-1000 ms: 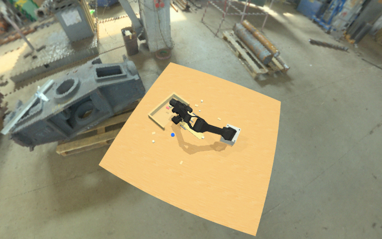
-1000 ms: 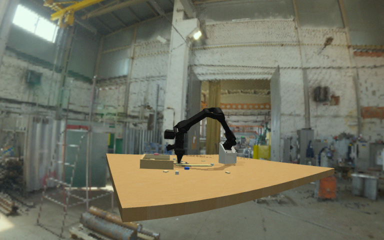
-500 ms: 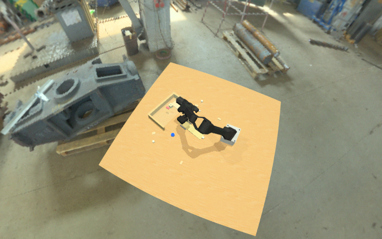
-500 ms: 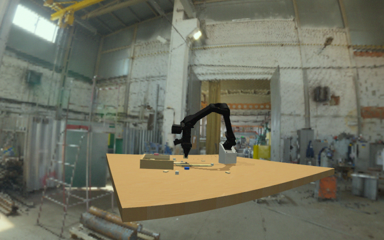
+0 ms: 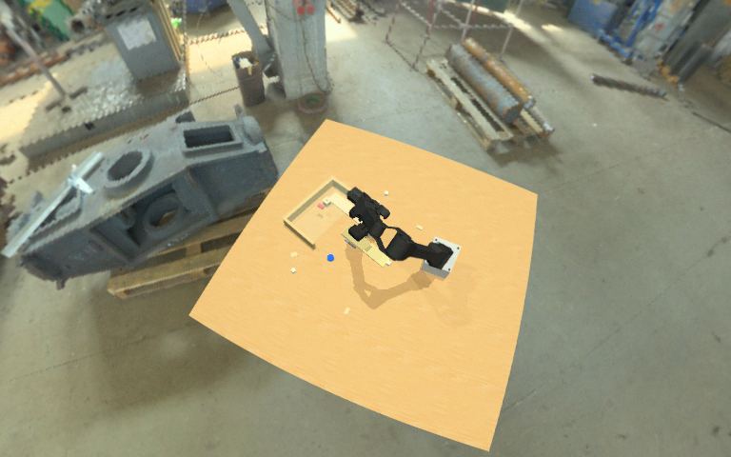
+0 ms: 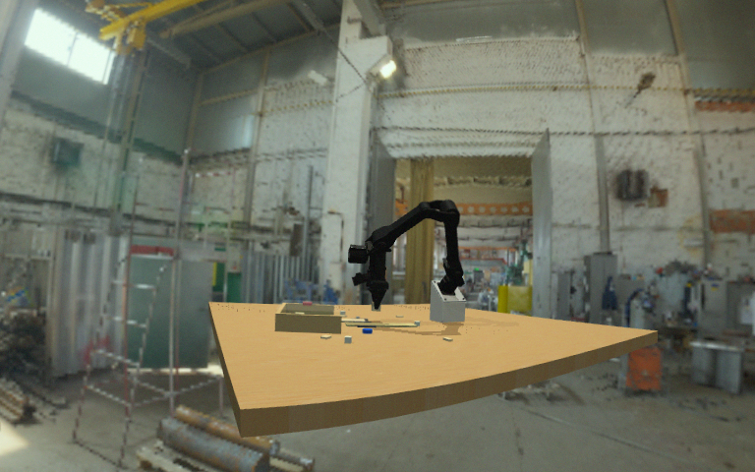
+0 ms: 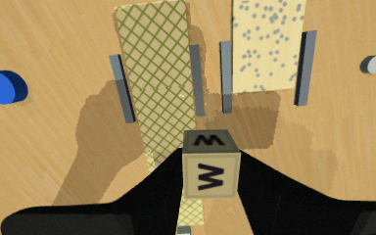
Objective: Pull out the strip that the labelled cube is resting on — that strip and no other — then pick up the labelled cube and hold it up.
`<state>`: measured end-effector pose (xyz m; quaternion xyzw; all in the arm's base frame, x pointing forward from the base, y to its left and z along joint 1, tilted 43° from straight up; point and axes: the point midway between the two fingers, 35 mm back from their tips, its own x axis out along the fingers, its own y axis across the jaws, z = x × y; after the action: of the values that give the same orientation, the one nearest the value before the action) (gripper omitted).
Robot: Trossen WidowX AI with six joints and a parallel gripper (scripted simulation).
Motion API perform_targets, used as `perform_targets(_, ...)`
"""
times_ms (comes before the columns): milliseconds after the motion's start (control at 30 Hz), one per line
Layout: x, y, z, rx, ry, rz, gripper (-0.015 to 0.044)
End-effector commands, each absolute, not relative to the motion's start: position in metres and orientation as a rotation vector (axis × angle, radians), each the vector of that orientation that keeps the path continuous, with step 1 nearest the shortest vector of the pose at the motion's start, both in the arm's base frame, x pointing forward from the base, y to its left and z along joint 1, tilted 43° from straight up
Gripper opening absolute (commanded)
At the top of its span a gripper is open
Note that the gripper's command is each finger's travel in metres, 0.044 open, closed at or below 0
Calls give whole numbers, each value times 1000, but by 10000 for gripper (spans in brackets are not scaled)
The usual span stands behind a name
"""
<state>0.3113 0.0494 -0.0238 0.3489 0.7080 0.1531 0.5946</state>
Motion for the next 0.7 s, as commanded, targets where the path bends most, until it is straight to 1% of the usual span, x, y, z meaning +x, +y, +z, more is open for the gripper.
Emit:
perform_targets(0, 300, 48, -24, 801, 1642, 356, 0)
perform_targets(233, 302, 24, 1, 800, 1642, 355, 0)
perform_targets(667, 302, 24, 2, 800, 1642, 355, 0)
